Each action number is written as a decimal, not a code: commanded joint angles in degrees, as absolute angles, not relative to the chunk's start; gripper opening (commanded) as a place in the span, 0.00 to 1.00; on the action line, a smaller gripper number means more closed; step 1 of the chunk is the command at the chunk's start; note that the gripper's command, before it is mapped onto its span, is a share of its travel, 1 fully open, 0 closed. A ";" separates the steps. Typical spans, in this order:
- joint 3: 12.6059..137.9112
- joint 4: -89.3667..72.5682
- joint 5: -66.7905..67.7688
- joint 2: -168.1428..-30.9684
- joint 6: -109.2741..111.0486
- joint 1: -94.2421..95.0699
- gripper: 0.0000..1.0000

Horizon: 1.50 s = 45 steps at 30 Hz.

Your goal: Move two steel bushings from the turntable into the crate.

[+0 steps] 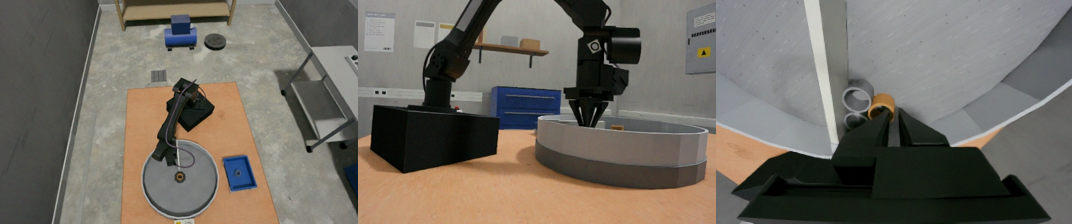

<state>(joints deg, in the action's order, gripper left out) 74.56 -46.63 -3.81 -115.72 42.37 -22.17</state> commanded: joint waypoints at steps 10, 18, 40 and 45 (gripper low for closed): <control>73.18 -45.74 -4.86 -116.57 42.23 -23.00 0.12; 73.18 -45.74 -4.86 -116.57 42.23 -23.00 0.12; 72.88 -45.10 -4.86 -116.87 42.10 -22.96 0.12; 74.56 -45.05 -4.84 -115.51 42.15 -22.99 0.12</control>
<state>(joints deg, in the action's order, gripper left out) 73.87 -45.80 -3.84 -116.36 42.37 -22.17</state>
